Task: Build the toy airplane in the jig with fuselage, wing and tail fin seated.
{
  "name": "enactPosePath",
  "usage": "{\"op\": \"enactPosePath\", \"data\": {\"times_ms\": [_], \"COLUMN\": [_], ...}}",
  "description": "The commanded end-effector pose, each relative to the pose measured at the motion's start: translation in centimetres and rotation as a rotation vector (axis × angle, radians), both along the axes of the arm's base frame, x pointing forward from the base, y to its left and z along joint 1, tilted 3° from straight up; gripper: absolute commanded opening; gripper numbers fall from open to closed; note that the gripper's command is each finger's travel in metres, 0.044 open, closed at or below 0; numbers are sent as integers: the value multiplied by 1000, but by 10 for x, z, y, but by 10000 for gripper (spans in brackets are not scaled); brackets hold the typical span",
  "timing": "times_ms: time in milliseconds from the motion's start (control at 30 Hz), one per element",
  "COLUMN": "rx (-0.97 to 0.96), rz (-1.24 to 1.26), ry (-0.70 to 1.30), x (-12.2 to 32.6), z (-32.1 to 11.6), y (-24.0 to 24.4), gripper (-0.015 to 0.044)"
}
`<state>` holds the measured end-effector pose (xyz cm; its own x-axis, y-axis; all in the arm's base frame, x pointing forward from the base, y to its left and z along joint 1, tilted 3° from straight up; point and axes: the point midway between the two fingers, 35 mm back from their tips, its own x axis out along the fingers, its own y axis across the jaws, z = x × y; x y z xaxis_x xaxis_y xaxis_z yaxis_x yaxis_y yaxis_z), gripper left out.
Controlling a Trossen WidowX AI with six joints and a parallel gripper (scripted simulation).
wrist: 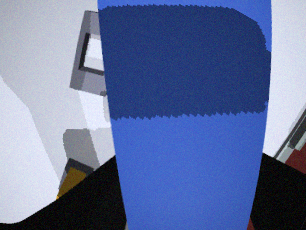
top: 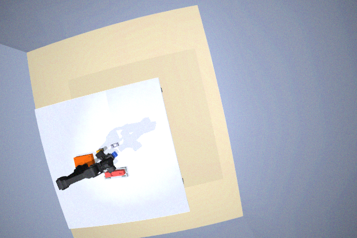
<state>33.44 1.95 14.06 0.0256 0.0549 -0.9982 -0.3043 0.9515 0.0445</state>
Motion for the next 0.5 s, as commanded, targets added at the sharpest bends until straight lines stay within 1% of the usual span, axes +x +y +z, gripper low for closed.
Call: {"op": "enactPosePath", "data": {"times_ms": [0, 467], "rx": [0, -11], "rz": [65, 292], "ry": [-11, -21], "x": [-4, -19], "z": [-1, -10], "y": [-13, -56], "gripper": [0, 0]}}
